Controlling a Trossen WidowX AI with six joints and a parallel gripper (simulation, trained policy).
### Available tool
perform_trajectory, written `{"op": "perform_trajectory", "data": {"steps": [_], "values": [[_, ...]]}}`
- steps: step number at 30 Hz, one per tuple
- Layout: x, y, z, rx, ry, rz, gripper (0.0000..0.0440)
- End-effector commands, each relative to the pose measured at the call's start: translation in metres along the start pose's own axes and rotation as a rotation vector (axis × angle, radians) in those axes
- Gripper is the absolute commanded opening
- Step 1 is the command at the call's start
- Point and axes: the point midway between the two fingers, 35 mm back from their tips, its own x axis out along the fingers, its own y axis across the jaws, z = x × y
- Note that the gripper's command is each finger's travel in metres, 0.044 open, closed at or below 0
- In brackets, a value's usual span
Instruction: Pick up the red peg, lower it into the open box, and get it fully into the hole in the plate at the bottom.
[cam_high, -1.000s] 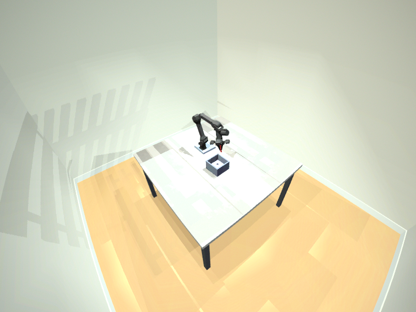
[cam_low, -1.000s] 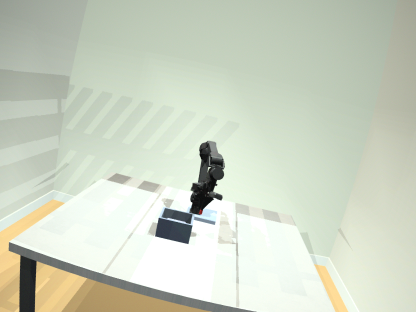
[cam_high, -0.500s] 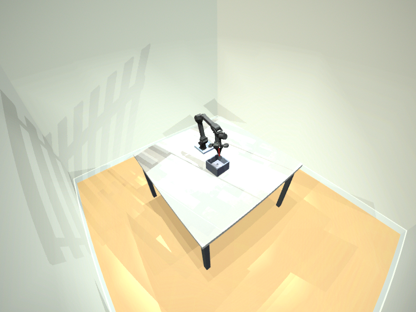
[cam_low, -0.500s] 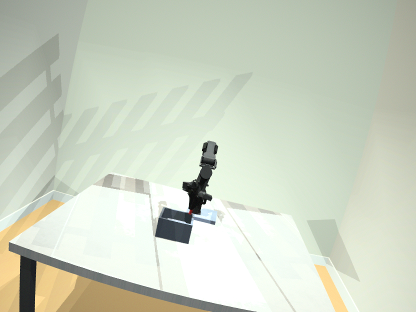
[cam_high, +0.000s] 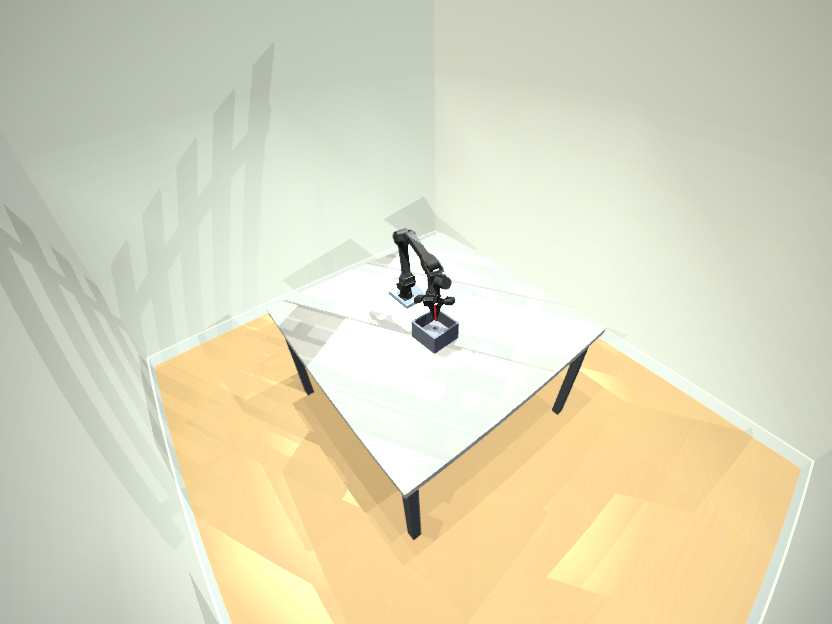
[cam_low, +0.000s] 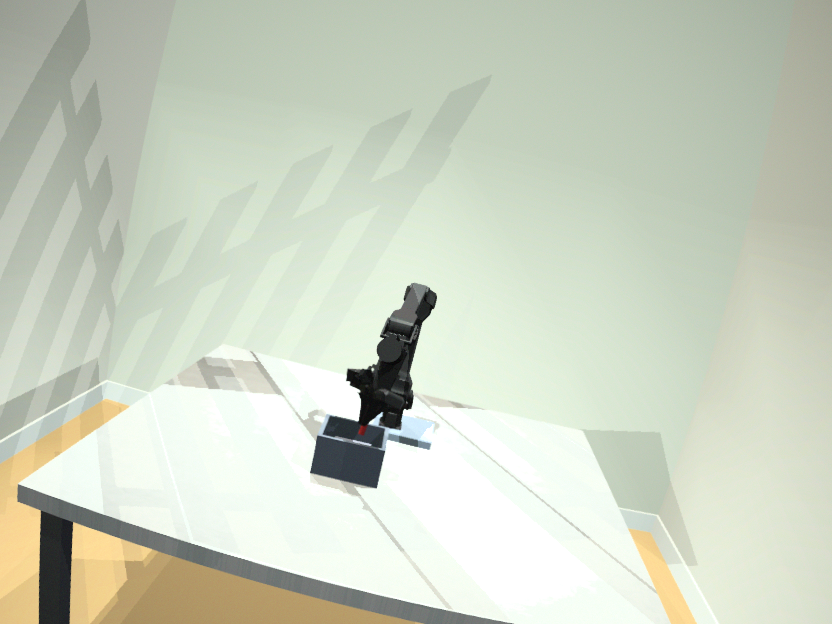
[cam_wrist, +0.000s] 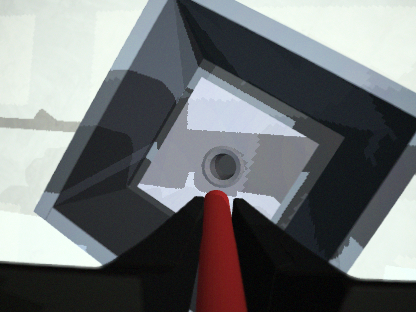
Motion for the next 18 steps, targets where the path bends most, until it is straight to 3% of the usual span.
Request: {"op": "perform_trajectory", "data": {"steps": [1, 12, 18], "values": [[0.007, 0.002, 0.007, 0.009, 0.008, 0.002, 0.0008], [0.038, -0.001, 0.009, 0.006, 0.059, -0.043, 0.0012], [0.051, -0.004, 0.011, -0.026, 0.08, -0.072, 0.0137]]}}
